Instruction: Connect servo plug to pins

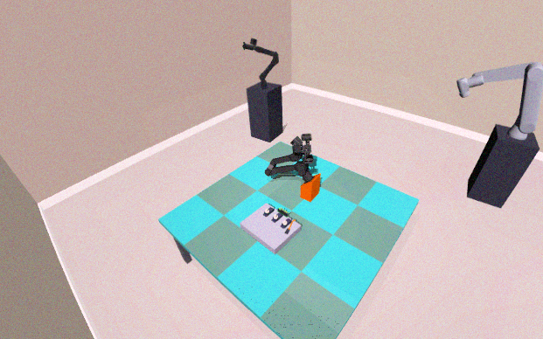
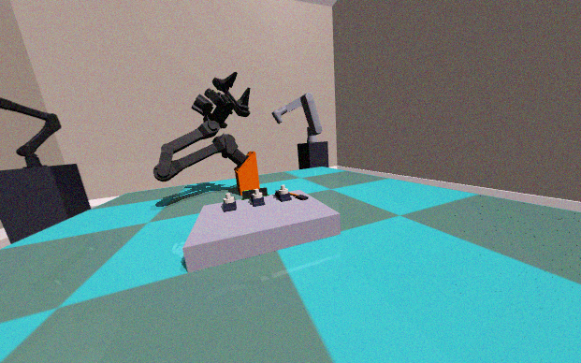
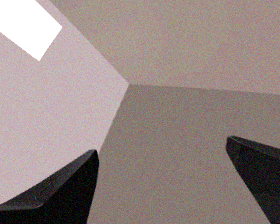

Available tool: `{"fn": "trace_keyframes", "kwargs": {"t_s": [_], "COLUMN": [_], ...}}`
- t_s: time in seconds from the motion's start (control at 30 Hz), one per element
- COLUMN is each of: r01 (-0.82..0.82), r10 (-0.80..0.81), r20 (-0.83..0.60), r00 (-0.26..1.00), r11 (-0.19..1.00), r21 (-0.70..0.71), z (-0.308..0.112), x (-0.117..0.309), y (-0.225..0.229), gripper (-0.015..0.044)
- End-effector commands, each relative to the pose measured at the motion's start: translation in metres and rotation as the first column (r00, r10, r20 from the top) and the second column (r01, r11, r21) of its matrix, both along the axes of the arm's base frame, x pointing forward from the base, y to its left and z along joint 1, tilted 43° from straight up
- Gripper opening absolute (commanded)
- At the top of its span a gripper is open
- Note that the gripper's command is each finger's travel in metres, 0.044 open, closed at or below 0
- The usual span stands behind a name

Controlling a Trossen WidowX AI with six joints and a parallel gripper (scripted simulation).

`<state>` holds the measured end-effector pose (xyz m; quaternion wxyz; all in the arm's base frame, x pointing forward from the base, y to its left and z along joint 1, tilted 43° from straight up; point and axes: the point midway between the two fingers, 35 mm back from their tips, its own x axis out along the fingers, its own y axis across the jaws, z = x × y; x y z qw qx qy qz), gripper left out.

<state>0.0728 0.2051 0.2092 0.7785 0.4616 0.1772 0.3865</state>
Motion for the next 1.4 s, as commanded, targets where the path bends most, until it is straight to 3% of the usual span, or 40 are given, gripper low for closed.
{"fn": "trace_keyframes", "kwargs": {"t_s": [0.0,0.33,0.83,1.37], "r01": [0.001,0.081,0.323,0.564], "r10": [-0.001,-0.077,-0.266,-0.396], "r20": [0.001,0.070,0.260,0.444], "r00": [1.000,0.995,0.928,0.804], "r11": [1.000,0.995,0.923,0.746], "r21": [-0.001,-0.058,-0.208,-0.355], "z": [0.000,0.012,0.043,0.073], "x": [0.000,0.022,0.088,0.160], "y": [0.000,0.000,-0.015,-0.060], "gripper": [0.0374,0.0115,0.0115,0.0115]}}
